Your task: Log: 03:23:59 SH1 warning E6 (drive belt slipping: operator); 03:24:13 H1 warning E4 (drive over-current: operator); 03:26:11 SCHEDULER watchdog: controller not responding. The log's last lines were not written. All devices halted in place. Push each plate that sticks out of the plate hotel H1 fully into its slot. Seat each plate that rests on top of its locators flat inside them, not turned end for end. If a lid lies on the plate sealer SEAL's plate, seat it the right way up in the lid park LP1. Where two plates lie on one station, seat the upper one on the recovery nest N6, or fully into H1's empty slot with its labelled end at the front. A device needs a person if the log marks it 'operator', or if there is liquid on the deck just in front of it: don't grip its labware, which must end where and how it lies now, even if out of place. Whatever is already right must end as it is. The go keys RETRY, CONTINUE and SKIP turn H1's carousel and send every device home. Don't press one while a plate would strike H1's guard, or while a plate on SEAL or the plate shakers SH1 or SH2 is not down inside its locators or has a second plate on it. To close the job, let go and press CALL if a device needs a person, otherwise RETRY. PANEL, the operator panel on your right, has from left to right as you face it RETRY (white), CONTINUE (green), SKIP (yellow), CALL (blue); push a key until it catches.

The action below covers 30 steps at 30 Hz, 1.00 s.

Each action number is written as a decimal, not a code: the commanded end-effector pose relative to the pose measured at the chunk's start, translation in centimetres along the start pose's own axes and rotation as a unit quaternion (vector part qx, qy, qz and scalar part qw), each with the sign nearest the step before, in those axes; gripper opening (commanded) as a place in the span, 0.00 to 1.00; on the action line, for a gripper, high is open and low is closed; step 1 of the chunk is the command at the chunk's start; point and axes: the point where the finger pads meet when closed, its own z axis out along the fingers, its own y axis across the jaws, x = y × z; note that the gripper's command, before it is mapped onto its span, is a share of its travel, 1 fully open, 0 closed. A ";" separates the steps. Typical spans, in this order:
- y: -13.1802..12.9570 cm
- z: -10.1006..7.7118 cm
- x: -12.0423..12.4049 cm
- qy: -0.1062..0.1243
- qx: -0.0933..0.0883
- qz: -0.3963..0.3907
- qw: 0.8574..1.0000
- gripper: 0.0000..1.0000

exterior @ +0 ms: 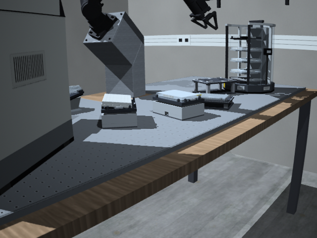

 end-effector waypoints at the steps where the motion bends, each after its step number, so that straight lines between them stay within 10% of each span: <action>1: -1.7 -0.6 -1.8 -0.043 0.010 -0.017 0.999 1.00; 14: -0.7 0.3 -0.7 -0.171 -0.021 -0.067 0.983 1.00; 30: -0.8 -0.5 -3.5 -0.193 -0.011 -0.077 0.978 1.00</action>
